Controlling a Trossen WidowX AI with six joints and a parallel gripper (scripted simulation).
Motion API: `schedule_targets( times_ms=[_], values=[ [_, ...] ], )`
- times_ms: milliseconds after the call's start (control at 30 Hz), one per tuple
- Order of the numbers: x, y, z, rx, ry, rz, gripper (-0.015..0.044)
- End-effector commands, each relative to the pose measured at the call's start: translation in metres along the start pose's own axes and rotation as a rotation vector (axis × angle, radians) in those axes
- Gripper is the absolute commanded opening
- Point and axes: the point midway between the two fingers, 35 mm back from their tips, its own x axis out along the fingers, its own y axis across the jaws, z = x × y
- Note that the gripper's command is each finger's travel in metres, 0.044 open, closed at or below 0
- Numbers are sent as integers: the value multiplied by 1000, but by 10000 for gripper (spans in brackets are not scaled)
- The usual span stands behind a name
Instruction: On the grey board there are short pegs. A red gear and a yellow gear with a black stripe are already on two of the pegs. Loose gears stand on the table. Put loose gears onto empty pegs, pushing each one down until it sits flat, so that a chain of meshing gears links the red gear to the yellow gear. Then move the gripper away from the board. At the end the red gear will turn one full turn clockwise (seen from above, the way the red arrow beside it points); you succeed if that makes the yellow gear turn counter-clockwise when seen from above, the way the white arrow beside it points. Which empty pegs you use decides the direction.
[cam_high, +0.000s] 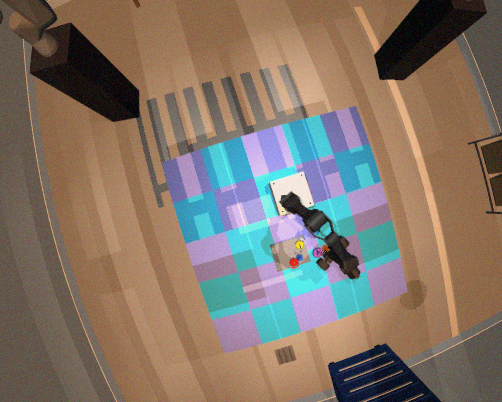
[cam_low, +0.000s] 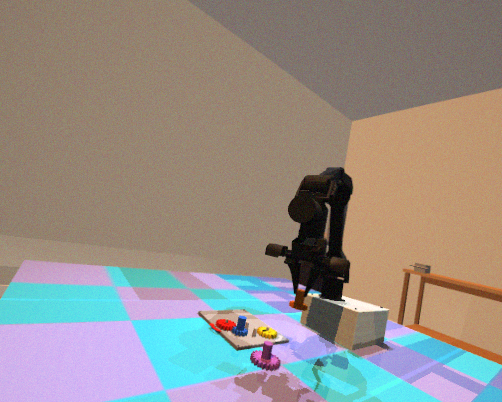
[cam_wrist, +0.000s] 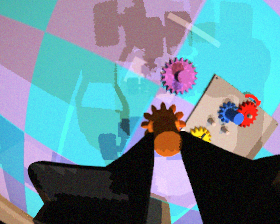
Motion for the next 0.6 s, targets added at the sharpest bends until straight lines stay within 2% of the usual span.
schedule_targets(
  times_ms=[0,567],
  values=[
    [6,-10,-2,-3,0,-4,0],
    [29,-50,-15,-3,1,-8,0]
  ],
)
